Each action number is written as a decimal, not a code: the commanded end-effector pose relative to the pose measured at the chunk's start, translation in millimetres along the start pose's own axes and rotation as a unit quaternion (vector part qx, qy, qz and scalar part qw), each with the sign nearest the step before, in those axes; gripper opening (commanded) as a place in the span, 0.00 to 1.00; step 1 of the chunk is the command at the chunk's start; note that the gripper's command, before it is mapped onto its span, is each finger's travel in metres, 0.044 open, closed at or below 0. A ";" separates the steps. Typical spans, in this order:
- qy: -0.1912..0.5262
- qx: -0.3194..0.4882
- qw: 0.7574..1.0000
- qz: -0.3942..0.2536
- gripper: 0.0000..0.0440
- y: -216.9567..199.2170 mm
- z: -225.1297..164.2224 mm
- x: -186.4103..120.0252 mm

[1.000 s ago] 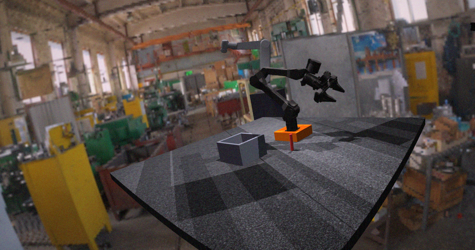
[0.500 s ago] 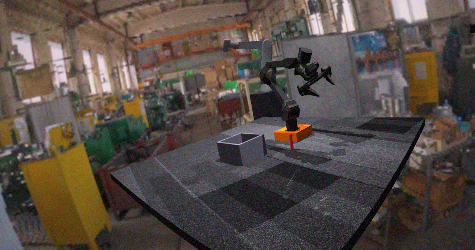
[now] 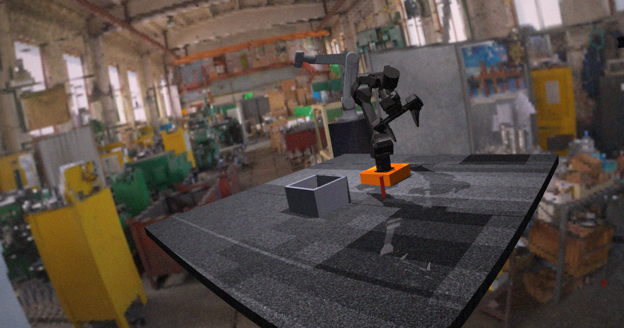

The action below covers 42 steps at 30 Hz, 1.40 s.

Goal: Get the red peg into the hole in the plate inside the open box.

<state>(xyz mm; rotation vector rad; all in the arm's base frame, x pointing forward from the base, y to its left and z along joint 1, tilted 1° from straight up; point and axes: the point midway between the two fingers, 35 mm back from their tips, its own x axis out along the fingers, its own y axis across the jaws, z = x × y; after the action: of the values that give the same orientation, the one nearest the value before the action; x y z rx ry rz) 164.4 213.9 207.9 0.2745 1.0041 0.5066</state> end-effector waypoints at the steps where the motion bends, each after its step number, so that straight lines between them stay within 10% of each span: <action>1: 0.008 0.043 0.999 -0.031 1.00 -15.1 3.7 3.2; 26: 0.080 0.341 0.888 -0.297 1.00 -136.2 -33.6 29.6; 42: 0.056 0.444 0.828 -0.337 1.00 -177.1 -72.0 76.9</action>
<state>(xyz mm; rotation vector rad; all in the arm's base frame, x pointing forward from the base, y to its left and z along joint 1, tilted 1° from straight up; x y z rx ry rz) 184.4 103.3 43.7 0.6587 1.3329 -0.6235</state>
